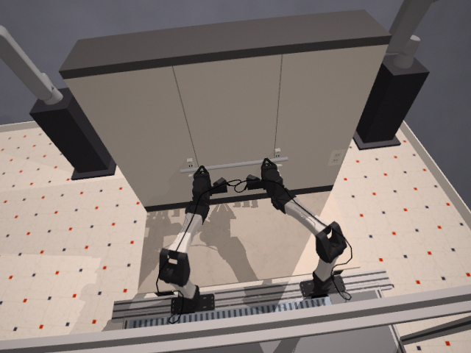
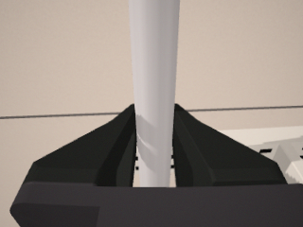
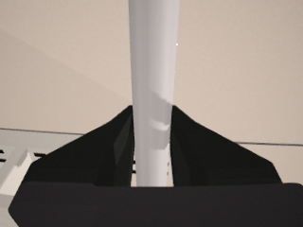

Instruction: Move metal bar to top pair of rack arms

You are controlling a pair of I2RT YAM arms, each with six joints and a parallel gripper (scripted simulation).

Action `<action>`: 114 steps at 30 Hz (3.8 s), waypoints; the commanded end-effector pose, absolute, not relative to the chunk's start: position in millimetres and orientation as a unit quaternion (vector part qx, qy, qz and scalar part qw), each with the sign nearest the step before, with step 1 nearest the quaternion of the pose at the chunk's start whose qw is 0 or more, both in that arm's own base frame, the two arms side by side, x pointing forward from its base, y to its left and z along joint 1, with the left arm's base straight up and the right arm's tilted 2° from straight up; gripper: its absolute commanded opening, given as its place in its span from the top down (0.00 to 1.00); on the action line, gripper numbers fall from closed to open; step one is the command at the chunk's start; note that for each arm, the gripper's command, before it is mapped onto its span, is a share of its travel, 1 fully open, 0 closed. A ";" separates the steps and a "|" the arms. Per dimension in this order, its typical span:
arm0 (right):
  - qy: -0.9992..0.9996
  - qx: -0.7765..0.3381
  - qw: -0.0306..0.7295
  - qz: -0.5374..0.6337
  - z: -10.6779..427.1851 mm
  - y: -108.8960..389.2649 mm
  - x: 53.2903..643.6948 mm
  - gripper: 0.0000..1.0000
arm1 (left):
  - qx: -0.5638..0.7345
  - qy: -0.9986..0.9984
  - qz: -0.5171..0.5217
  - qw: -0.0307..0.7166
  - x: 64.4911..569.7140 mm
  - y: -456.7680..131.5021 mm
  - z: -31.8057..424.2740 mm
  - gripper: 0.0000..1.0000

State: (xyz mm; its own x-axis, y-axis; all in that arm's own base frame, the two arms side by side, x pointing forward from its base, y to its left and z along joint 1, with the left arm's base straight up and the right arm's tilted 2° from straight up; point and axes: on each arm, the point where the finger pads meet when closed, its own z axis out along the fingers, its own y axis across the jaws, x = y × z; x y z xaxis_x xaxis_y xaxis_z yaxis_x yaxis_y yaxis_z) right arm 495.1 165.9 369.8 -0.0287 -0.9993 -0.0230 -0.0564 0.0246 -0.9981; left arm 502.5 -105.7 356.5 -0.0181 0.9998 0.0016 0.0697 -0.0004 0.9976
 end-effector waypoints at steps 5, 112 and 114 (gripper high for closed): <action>0.515 -0.487 0.499 -0.499 377.7 162.1 494.2 1.00 | 0.491 0.501 0.505 0.503 501.1 -103.7 376.7 1.00; 0.513 -0.486 0.502 -0.500 353.6 163.0 492.3 0.00 | 0.490 0.497 0.507 0.506 499.8 -103.3 354.7 0.00; 0.513 -0.486 0.502 -0.500 353.8 163.1 490.1 0.00 | 0.490 0.497 0.507 0.506 497.6 -103.2 354.6 0.00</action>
State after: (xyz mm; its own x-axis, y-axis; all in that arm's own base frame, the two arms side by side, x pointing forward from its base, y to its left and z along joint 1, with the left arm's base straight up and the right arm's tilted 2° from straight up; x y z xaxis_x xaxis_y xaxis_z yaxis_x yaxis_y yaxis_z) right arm 494.6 165.9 355.8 -0.0259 -0.9990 -0.0352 0.0023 0.0352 -0.9994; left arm 501.2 -107.0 348.3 -0.0082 1.0000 -0.0029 -0.0005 0.0029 1.0000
